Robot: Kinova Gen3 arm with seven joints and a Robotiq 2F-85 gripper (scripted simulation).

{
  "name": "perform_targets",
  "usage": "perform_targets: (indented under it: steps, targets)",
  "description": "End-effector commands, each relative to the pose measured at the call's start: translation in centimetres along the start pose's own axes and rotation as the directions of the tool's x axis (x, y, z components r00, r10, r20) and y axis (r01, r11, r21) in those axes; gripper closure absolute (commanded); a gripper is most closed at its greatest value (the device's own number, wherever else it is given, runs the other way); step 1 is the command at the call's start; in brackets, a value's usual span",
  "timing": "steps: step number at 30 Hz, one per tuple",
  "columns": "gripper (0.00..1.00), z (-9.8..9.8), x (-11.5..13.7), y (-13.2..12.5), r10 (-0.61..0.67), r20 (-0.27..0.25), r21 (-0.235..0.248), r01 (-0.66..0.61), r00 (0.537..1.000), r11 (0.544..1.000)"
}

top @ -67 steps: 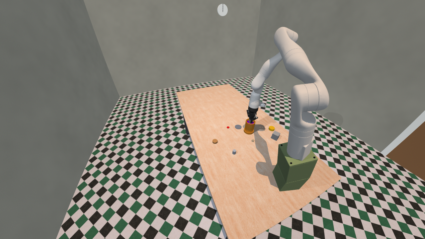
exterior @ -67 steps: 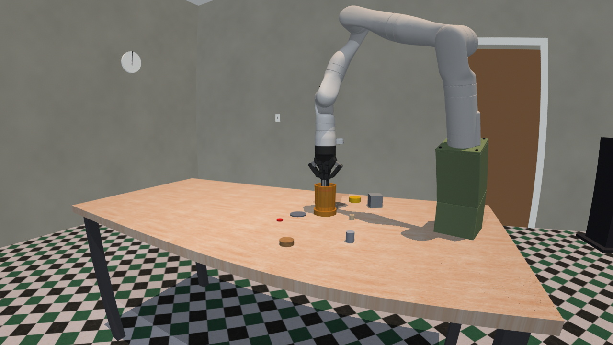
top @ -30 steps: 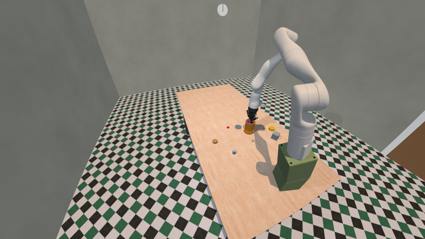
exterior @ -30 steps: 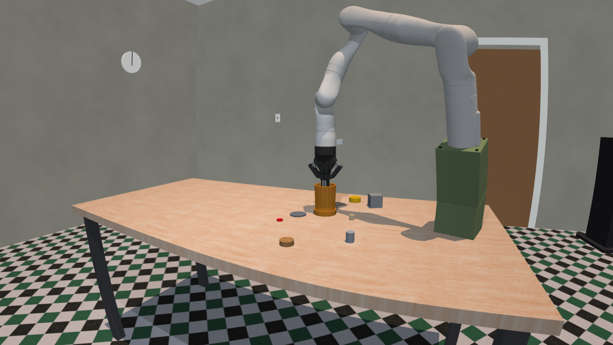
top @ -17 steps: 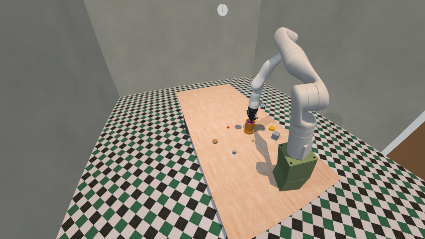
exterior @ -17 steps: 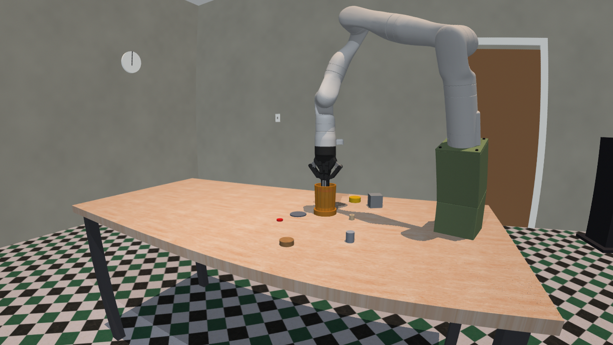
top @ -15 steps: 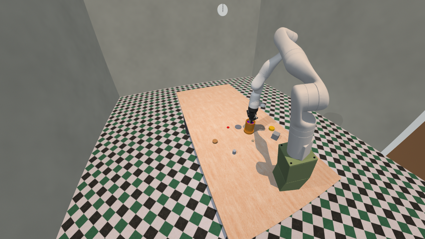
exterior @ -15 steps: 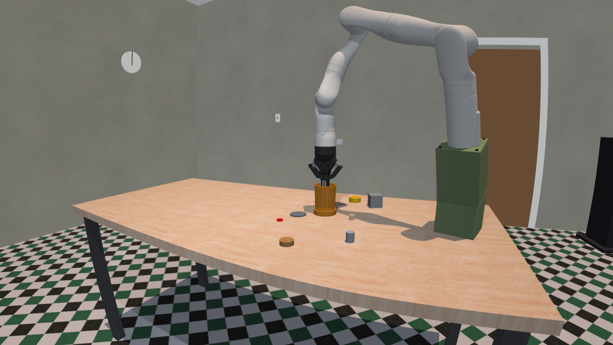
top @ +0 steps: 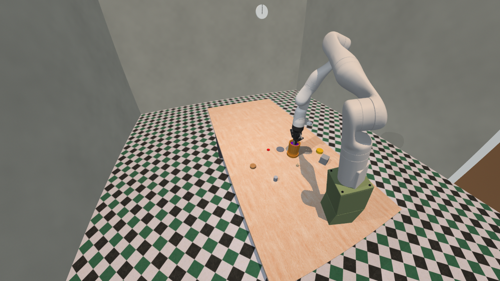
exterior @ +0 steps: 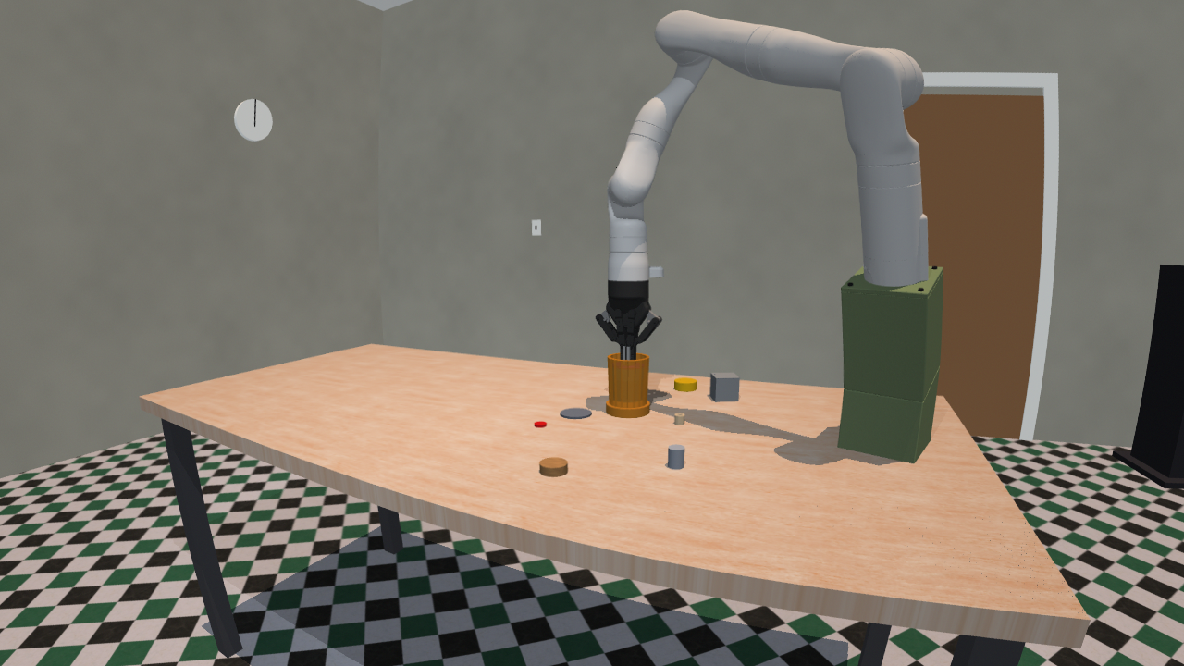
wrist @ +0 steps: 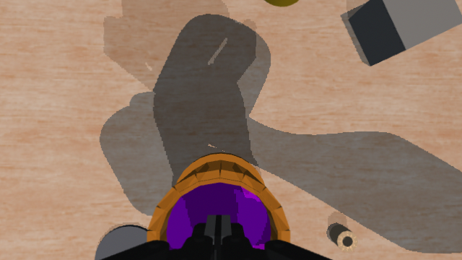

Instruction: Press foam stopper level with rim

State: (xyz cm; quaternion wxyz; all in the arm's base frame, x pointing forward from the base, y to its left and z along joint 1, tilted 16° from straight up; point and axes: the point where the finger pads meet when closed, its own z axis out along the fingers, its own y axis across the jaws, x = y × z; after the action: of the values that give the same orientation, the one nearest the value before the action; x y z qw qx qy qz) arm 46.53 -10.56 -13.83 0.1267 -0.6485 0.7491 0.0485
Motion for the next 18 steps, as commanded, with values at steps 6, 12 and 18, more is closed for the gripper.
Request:
perform_targets:
  steps: [6,12,18]
  targets:
    - [1.0,-1.0,0.0,0.0,0.001,0.001,0.001,-0.001,1.0,1.0]
    - [1.0,-2.7,0.0,0.0,0.001,0.001,0.001,-0.001,1.0,1.0]
    - [1.0,-4.2,0.0,0.0,0.001,0.001,0.001,-0.001,1.0,1.0]
